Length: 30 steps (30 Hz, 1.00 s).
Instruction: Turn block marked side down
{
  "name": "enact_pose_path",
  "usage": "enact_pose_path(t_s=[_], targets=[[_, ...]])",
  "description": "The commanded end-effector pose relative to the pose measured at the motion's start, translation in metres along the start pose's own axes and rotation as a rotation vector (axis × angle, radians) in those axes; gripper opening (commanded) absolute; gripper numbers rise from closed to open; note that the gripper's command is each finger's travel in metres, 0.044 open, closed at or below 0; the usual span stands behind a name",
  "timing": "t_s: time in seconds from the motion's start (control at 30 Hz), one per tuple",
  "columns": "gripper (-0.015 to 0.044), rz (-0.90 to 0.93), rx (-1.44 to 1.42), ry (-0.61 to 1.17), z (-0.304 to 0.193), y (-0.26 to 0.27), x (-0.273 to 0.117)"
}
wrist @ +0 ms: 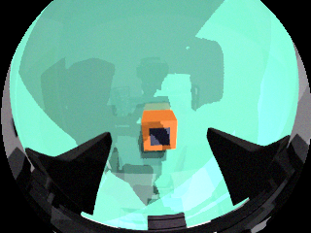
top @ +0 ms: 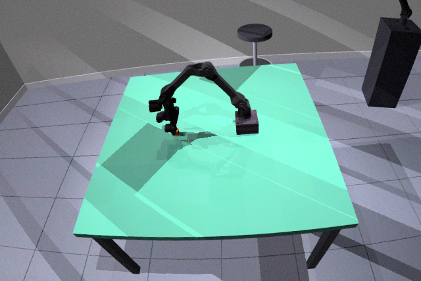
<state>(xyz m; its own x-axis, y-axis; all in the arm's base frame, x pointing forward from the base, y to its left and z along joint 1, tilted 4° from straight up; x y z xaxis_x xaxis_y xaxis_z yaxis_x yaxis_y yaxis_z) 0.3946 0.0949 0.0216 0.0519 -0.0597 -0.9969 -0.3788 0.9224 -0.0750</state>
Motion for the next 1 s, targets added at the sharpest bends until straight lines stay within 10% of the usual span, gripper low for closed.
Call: enact_pose_path(t_s=[0.0, 0.23, 0.63, 0.97], targets=[[0.0440, 0.007, -0.004, 0.005, -0.0011, 0.0010, 0.0095], [0.0440, 0.007, -0.004, 0.005, -0.0015, 0.0011, 0.0184], [0.0125, 0.007, -0.004, 0.005, -0.0015, 0.0011, 0.0184], [0.0058, 0.007, -0.004, 0.005, -0.0015, 0.0011, 0.0184]])
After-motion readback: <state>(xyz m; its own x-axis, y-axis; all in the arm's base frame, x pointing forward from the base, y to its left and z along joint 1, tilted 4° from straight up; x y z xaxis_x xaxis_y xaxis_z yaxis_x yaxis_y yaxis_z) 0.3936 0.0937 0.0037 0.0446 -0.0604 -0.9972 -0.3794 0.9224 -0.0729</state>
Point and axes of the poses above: the point midway between the two fingers, 35 mm back from their tips, its own x axis out along the fingers, its own y axis across the jaws, z = x × y, the point moved 2 cm from there along -x, back along the fingers, and after that the axes turned 12 degrees about -x, right-handed, at the moved point
